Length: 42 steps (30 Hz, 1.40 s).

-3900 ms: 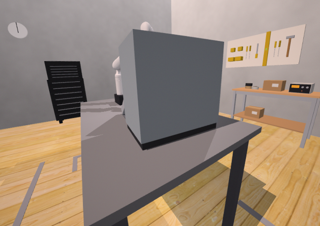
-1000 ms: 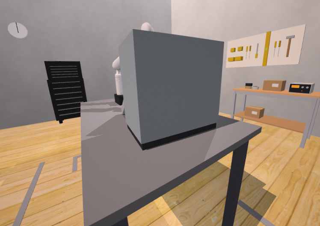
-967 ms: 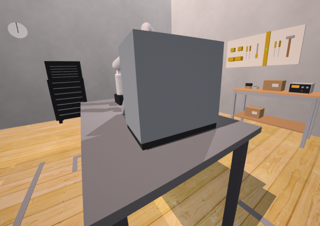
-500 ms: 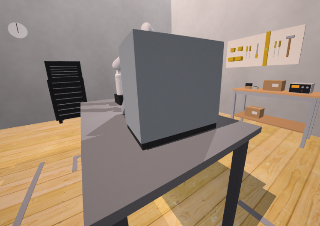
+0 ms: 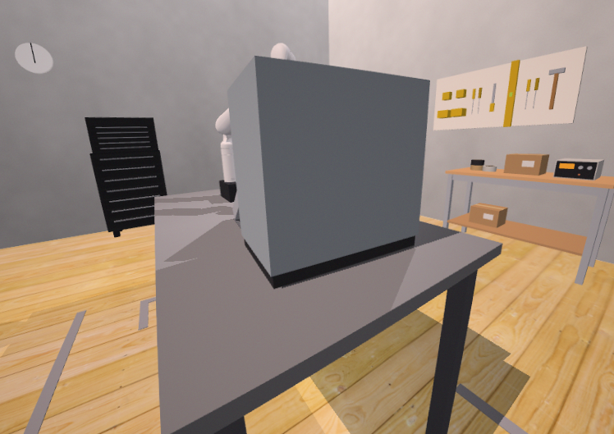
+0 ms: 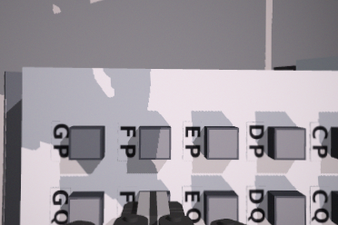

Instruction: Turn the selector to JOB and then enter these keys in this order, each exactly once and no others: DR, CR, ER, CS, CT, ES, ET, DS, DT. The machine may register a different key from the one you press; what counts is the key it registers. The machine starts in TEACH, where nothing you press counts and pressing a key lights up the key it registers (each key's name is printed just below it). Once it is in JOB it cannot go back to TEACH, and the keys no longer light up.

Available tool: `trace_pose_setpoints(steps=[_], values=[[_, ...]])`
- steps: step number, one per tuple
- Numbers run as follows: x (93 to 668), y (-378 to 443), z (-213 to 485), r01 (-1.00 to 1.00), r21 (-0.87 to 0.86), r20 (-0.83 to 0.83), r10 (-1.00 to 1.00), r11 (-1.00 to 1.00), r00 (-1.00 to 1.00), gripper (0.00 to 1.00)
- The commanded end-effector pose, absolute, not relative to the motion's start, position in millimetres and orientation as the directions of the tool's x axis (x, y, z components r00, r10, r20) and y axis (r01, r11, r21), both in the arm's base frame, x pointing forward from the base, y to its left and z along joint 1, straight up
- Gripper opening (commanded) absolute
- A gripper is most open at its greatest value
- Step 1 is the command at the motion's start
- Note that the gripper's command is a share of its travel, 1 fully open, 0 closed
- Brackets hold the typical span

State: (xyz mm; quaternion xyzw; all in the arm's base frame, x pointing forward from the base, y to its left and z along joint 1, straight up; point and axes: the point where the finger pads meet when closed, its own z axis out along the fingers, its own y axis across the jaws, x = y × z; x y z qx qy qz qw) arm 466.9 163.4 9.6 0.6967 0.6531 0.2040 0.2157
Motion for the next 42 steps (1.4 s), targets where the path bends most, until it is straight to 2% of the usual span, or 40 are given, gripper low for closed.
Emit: trace_pose_setpoints(steps=[1, 31, 42], values=[[467.4, 163.6, 10.3, 0.821, 0.568, 0.003, 0.998, -0.054, 0.064, 0.1], [449.2, 164.7, 36.7, 0.821, 0.568, 0.003, 0.998, -0.054, 0.064, 0.1], [460.4, 156.7, 45.2, 0.821, 0.568, 0.003, 0.998, -0.054, 0.064, 0.1]])
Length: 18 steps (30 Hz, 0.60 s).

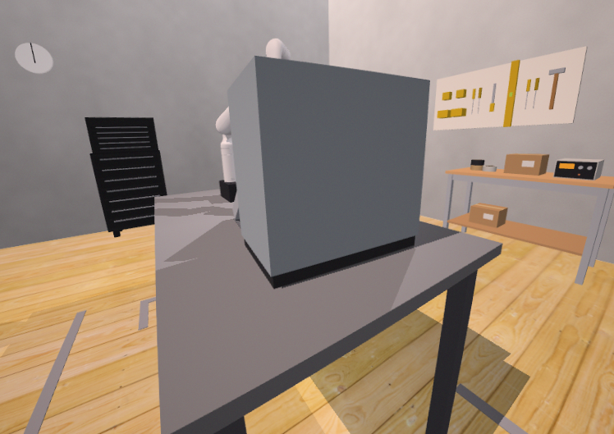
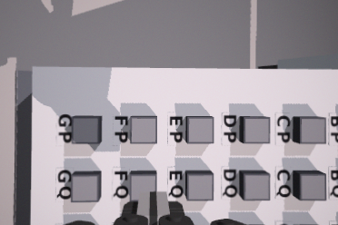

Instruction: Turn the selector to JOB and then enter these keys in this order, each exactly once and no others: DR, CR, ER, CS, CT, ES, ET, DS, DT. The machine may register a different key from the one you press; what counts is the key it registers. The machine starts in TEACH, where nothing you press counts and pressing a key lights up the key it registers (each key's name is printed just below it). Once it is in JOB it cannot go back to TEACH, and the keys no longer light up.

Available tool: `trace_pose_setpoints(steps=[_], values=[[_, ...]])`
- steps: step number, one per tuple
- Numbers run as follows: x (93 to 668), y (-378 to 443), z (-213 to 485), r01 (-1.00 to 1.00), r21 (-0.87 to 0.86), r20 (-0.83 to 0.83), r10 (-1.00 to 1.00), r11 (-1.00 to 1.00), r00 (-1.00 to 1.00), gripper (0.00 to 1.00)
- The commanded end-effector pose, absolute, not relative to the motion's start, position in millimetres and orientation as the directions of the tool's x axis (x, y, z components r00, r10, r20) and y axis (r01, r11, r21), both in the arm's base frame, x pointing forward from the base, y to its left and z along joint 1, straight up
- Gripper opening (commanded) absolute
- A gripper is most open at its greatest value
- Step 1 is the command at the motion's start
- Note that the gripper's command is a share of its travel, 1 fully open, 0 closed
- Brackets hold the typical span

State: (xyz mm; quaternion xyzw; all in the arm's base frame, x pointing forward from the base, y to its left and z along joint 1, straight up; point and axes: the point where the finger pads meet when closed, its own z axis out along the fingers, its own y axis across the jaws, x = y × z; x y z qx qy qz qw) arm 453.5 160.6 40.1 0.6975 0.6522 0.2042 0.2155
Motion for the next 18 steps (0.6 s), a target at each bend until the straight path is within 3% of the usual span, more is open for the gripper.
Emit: trace_pose_setpoints(steps=[1, 6, 18], values=[[466.2, 152.6, 49.4, 0.821, 0.568, 0.003, 0.998, -0.054, 0.064, 0.1], [496.3, 131.5, 71.0, 0.821, 0.568, 0.003, 0.998, -0.054, 0.064, 0.1], [503.9, 127.0, 73.7, 0.821, 0.568, 0.003, 0.998, -0.054, 0.064, 0.1]])
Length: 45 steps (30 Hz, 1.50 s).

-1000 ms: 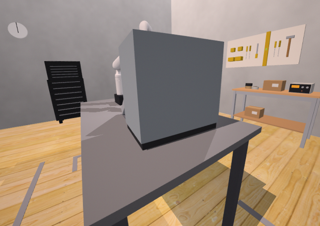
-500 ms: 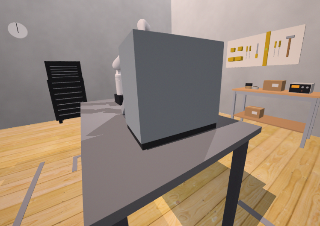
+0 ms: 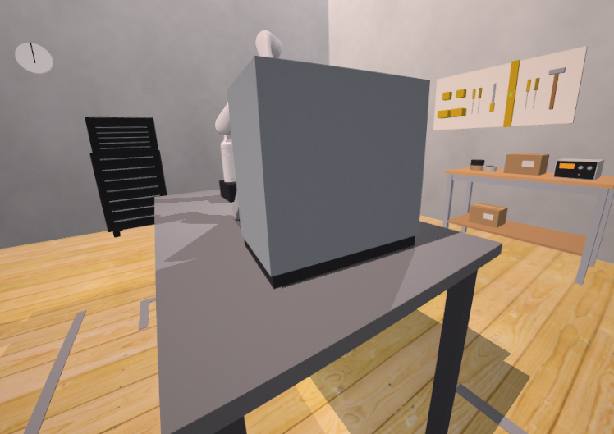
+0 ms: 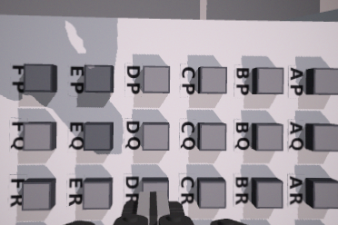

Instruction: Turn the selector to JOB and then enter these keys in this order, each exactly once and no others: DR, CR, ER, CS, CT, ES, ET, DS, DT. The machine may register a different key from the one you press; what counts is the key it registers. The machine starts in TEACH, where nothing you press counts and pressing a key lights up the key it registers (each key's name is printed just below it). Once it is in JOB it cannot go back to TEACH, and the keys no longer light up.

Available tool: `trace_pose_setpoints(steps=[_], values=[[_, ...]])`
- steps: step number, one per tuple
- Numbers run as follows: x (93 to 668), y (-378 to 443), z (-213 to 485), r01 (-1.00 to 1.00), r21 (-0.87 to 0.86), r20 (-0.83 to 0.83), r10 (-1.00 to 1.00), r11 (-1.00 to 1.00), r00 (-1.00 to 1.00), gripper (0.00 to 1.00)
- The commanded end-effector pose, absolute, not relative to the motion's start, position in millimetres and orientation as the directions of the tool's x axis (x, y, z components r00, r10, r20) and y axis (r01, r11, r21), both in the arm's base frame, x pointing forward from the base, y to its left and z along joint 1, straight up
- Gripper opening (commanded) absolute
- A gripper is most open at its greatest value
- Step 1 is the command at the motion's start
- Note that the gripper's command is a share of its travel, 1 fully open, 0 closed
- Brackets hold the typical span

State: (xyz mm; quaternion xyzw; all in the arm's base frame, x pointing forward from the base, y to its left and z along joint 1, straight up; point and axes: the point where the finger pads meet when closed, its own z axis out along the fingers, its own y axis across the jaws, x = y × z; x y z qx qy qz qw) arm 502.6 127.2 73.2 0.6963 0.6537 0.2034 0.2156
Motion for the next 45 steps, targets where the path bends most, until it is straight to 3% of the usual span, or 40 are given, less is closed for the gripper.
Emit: trace_pose_setpoints(steps=[1, 45], values=[[504.5, 126.9, 72.8, 0.821, 0.568, 0.003, 0.998, -0.054, 0.064, 0.1], [515.4, 126.3, 57.0, 0.821, 0.568, 0.003, 0.998, -0.054, 0.064, 0.1]])
